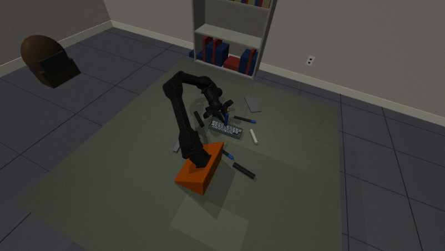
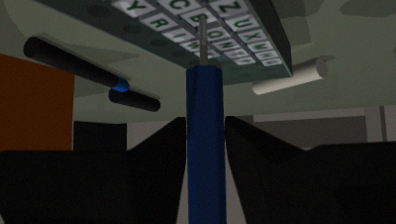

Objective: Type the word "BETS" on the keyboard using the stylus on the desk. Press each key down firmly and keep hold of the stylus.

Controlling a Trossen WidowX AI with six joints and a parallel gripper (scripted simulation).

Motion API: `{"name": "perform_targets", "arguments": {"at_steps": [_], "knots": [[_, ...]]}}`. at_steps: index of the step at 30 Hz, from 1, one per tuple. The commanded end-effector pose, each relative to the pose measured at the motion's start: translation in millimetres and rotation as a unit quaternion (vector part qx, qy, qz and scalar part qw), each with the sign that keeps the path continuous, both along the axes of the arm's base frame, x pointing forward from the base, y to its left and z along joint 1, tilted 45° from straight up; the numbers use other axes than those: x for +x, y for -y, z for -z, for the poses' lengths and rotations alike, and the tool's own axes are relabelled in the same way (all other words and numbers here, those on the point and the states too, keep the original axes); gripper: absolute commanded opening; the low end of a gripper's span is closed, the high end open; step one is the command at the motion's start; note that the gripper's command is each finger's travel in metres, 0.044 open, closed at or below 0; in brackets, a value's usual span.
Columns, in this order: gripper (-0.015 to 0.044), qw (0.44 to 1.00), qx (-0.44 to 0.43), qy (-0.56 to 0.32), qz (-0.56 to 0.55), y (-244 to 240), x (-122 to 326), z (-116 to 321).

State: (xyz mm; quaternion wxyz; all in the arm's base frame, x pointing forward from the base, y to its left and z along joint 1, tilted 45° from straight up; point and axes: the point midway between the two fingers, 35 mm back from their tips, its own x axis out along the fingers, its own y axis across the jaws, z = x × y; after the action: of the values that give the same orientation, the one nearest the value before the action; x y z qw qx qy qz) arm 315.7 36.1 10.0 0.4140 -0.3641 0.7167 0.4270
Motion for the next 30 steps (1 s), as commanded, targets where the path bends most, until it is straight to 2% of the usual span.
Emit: {"name": "perform_targets", "arguments": {"at_steps": [1,5,13,24,30], "knots": [[0.0081,1.0,0.0,-0.001,0.0,8.4,-1.4,-8.4],[0.0081,1.0,0.0,-0.002,0.0,23.7,-3.9,-23.6],[0.0078,1.0,0.0,0.004,0.0,24.4,-3.2,-23.3],[0.0004,0.991,-0.003,0.096,-0.096,14.5,-0.3,-46.2],[0.0,0.978,-0.008,0.146,-0.146,9.0,0.0,-59.4]]}}
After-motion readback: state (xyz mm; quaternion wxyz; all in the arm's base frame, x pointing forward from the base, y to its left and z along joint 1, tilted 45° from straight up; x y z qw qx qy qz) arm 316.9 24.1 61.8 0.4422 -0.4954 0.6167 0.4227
